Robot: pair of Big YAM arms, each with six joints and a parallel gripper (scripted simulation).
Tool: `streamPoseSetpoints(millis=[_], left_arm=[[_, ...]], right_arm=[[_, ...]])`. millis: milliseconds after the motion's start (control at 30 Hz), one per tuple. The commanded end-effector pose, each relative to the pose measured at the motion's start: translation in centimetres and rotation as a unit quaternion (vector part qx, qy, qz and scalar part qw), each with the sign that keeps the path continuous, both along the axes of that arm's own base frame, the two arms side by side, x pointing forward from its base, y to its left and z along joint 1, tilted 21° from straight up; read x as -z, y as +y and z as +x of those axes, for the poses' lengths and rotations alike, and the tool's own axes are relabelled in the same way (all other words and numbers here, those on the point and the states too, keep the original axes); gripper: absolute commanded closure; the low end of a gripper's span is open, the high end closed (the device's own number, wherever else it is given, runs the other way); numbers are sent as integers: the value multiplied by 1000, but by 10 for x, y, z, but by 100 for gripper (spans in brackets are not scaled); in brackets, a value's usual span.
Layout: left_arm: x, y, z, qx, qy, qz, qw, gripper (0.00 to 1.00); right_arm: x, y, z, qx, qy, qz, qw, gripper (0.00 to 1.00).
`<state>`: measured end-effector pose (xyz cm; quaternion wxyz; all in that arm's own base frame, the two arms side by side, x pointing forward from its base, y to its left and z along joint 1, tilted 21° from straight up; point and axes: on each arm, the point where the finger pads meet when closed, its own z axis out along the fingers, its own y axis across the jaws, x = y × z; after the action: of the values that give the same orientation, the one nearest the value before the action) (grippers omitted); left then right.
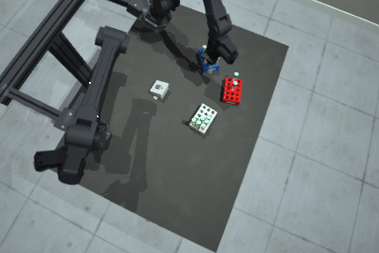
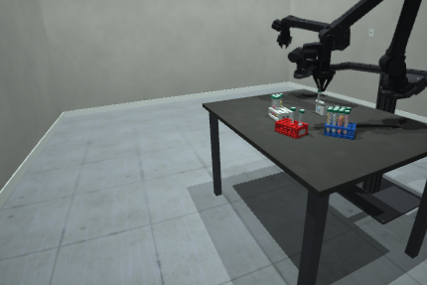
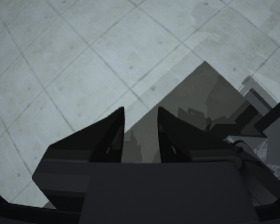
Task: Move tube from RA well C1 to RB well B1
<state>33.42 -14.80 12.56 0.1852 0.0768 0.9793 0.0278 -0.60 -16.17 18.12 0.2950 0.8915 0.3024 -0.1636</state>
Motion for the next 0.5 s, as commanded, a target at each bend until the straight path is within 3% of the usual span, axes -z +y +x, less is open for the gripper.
streamPoseSetpoints(millis=[0, 467], left_arm=[[-12, -15, 15, -1, -6, -3, 1000, 100], [-23, -44, 45, -1, -6, -4, 1000, 100]], right_arm=[[-16, -2, 1, 0, -4, -16, 1000, 70], [-16, -2, 1, 0, -4, -16, 1000, 70]])
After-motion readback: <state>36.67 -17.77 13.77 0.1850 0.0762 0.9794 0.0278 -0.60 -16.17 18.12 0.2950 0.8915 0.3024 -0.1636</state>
